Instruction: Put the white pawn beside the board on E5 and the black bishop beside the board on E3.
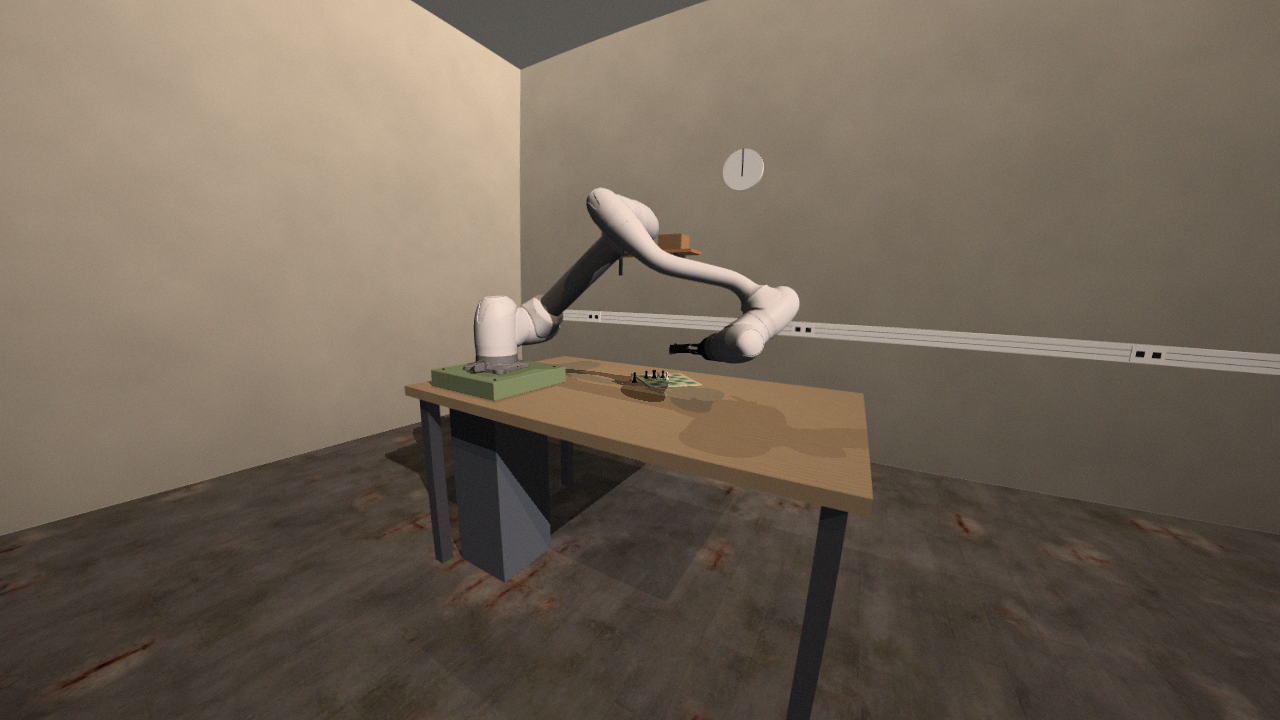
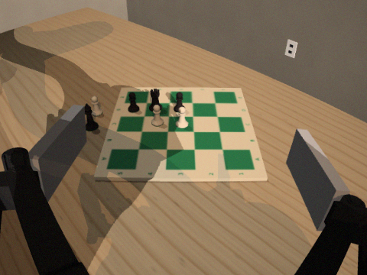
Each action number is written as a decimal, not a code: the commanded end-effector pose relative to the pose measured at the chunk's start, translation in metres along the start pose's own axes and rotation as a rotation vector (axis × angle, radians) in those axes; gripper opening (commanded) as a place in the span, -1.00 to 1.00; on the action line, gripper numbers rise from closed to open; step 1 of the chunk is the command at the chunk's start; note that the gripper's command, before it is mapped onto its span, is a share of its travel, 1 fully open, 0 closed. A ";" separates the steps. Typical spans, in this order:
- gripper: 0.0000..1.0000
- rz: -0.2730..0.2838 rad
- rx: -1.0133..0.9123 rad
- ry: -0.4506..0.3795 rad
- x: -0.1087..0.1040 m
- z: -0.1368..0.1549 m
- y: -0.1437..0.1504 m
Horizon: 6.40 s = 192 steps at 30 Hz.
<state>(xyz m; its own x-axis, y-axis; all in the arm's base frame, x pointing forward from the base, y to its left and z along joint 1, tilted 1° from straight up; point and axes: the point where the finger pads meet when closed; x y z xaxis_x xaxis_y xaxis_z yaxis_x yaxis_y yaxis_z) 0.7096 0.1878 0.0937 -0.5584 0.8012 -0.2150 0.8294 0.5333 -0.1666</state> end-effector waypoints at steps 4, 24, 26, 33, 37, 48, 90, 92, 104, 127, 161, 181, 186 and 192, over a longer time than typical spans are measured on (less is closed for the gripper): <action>1.00 0.000 0.000 -0.001 0.000 -0.002 0.000; 1.00 -0.290 -0.326 -0.775 0.186 -0.003 -0.093; 1.00 -0.333 -0.406 -0.874 0.198 -0.003 -0.107; 1.00 -0.470 -0.711 -1.151 0.224 -0.013 -0.147; 1.00 -0.539 -0.903 -1.287 0.233 -0.022 -0.159; 1.00 -0.557 -0.955 -1.318 0.236 -0.026 -0.162; -0.59 -1.665 -2.164 -0.675 0.244 0.005 -0.157; -0.59 -1.665 -2.164 -0.675 0.244 0.005 -0.157; -0.59 -1.665 -2.164 -0.675 0.244 0.005 -0.157; -0.59 -1.665 -2.164 -0.675 0.244 0.005 -0.157; -0.59 -1.665 -2.164 -0.675 0.251 0.040 -0.151; -0.59 -1.665 -2.164 -0.675 0.253 0.054 -0.148; -0.59 -1.665 -2.164 -0.675 0.254 0.055 -0.148; -0.59 -1.665 -2.164 -0.675 0.254 0.055 -0.148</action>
<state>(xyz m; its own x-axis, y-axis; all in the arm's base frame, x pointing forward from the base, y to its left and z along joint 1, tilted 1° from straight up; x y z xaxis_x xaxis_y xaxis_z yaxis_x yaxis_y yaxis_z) 0.4467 0.2996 0.0149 0.0116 -0.0051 -0.9999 -0.9999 -0.0113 -0.0116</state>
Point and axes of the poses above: the point where the finger pads meet when closed, its own x axis out along the fingers, its own y axis across the jaws, z = x × y, and after that the axes turned 5 degrees about x, right-handed
